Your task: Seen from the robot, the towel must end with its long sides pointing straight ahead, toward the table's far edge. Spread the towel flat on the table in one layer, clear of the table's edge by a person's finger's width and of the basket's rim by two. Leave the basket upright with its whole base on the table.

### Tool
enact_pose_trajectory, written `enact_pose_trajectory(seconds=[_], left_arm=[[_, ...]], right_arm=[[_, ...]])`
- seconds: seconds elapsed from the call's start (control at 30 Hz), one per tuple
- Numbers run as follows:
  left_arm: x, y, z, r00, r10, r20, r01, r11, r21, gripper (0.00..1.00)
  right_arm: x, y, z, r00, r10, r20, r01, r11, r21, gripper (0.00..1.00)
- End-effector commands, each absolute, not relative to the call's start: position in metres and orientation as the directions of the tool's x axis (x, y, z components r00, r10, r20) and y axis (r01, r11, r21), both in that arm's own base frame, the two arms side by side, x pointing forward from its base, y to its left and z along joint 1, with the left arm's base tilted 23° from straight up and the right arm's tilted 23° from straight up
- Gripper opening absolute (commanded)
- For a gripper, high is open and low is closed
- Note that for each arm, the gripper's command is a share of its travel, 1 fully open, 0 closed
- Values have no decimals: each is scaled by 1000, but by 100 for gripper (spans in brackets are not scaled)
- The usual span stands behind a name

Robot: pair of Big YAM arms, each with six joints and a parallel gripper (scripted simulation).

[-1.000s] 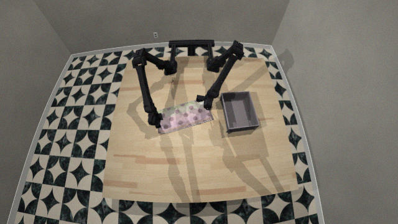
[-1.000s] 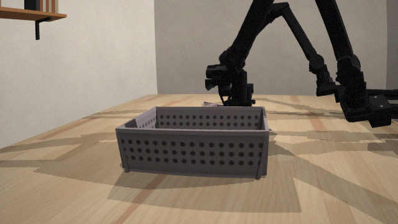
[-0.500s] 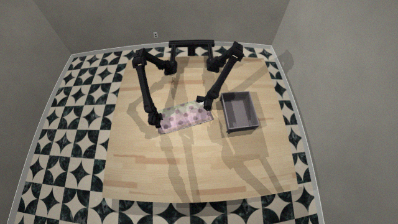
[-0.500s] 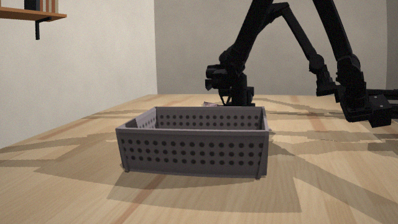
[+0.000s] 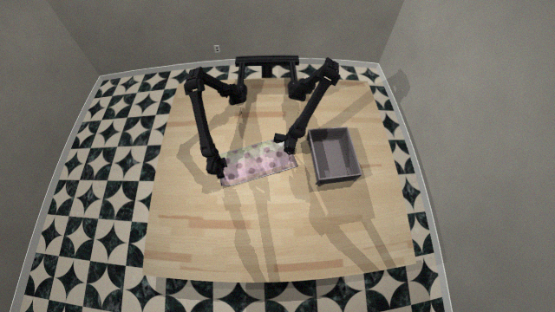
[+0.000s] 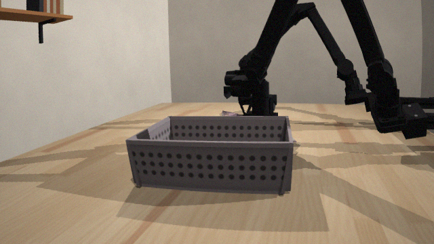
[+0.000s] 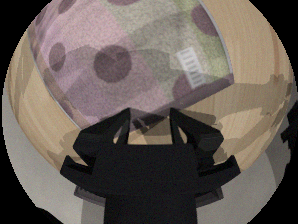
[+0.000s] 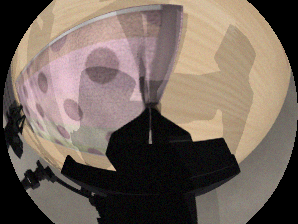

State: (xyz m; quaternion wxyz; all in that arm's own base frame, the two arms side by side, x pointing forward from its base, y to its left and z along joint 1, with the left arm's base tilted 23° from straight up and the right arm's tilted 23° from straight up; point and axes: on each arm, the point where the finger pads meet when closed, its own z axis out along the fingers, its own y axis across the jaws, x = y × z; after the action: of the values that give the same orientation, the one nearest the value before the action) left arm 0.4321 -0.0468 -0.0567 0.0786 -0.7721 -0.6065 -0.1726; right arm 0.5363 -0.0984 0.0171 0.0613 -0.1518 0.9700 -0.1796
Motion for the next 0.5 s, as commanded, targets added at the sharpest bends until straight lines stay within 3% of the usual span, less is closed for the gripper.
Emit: enact_pose_trajectory(seconds=[0.0,0.1,0.13,0.23,0.27,0.33,0.43,0.47], left_arm=[[442,-47,-60,193,913,359,962,-248,112,41],[440,-40,-68,189,914,359,966,-238,99,7],[440,-40,-68,189,914,359,966,-238,99,1],[439,-40,-68,189,914,359,966,-238,98,1],[449,-50,-64,191,914,357,961,-248,122,13],[449,-50,-64,191,914,357,961,-248,122,13],[464,-75,-57,183,925,334,951,-252,178,47],[464,-77,-57,161,932,326,957,-229,180,52]], right_arm=[[540,-107,15,-949,-308,-72,-259,887,-383,1],[540,-107,15,-949,-308,-72,-259,887,-383,1],[540,-107,15,-949,-308,-72,-259,887,-383,1],[540,-107,15,-949,-308,-72,-259,887,-383,1],[540,-107,15,-949,-308,-72,-259,887,-383,1],[540,-107,15,-949,-308,-72,-259,887,-383,1],[540,-107,15,-949,-308,-72,-259,887,-383,1],[540,-107,15,-949,-308,-72,-259,887,-383,1]])
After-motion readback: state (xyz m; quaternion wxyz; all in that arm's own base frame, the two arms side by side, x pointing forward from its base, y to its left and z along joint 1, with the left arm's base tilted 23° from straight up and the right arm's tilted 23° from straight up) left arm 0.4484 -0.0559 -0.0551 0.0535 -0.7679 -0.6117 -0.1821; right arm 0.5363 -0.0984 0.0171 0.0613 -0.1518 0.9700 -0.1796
